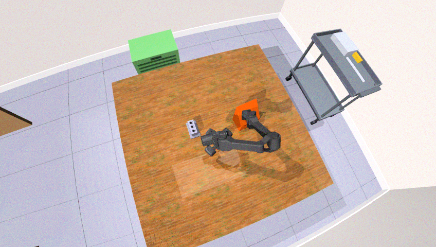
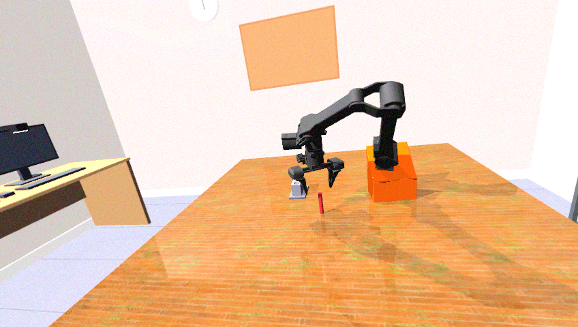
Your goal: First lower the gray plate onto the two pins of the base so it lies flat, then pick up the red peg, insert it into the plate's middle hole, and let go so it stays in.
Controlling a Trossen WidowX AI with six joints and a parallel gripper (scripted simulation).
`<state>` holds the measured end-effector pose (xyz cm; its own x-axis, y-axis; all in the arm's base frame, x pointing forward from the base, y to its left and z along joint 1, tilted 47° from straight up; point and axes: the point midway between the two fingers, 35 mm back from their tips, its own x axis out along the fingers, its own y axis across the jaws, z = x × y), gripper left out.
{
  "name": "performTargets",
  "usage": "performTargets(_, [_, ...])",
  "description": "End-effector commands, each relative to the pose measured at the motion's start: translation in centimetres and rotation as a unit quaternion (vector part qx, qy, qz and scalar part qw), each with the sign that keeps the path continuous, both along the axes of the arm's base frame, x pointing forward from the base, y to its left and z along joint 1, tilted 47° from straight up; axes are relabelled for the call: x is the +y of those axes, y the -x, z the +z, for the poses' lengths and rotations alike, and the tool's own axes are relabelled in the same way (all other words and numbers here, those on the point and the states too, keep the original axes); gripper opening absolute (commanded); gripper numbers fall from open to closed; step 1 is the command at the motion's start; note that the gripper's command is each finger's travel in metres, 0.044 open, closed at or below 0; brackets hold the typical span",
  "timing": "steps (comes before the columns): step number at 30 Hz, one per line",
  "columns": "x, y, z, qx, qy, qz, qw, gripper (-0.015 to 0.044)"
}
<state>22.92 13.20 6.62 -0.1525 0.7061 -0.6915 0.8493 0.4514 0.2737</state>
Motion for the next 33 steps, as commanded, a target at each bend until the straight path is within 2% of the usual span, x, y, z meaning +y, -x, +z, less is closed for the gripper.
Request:
performTargets(1, [0.4,0.4,-0.5,0.007,-0.001,-0.001,1.000,0.0440])
performTargets(30, [3.4,1.2,-3.5,0.007,-0.003,-0.001,1.000,0.0440])
performTargets(33, [3.4,1.2,-3.5,0.007,-0.003,-0.001,1.000,0.0361])
